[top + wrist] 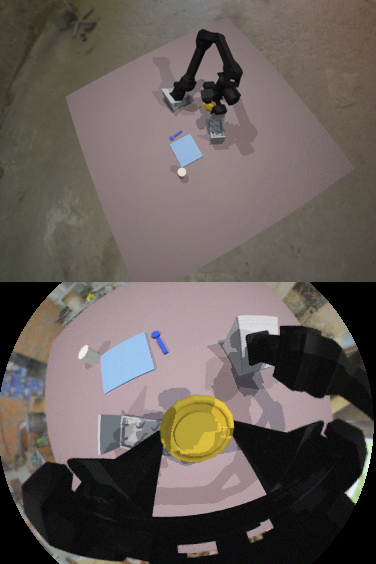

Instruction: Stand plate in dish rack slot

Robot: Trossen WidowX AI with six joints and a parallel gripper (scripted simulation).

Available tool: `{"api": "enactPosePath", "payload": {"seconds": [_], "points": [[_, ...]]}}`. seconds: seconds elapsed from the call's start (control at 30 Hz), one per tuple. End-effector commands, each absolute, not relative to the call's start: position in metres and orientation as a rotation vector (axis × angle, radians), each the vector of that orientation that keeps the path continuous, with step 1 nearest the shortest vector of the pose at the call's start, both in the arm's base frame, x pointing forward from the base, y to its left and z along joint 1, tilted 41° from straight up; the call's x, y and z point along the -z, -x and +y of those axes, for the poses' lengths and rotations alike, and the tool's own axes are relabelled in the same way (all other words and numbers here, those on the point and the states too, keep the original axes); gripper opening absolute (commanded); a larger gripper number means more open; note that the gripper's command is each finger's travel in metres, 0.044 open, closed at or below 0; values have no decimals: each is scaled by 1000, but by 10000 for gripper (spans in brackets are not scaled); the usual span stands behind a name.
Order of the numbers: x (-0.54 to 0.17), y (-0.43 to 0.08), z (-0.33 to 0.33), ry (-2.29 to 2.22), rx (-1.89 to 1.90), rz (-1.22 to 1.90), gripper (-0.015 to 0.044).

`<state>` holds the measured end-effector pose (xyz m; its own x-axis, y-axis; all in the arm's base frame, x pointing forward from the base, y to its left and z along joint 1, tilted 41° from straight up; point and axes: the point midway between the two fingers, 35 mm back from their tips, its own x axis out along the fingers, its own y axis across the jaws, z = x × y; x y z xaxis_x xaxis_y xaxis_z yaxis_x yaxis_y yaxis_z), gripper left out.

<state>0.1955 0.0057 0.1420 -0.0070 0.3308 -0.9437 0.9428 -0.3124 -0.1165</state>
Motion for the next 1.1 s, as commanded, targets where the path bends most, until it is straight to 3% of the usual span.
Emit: {"api": "enactPosePath", "payload": {"seconds": [0.0,1.07], "points": [[-133,-194,6,-1600,1336,1295,0],[-88,-205,14,-1011,1123,903,0]]}}
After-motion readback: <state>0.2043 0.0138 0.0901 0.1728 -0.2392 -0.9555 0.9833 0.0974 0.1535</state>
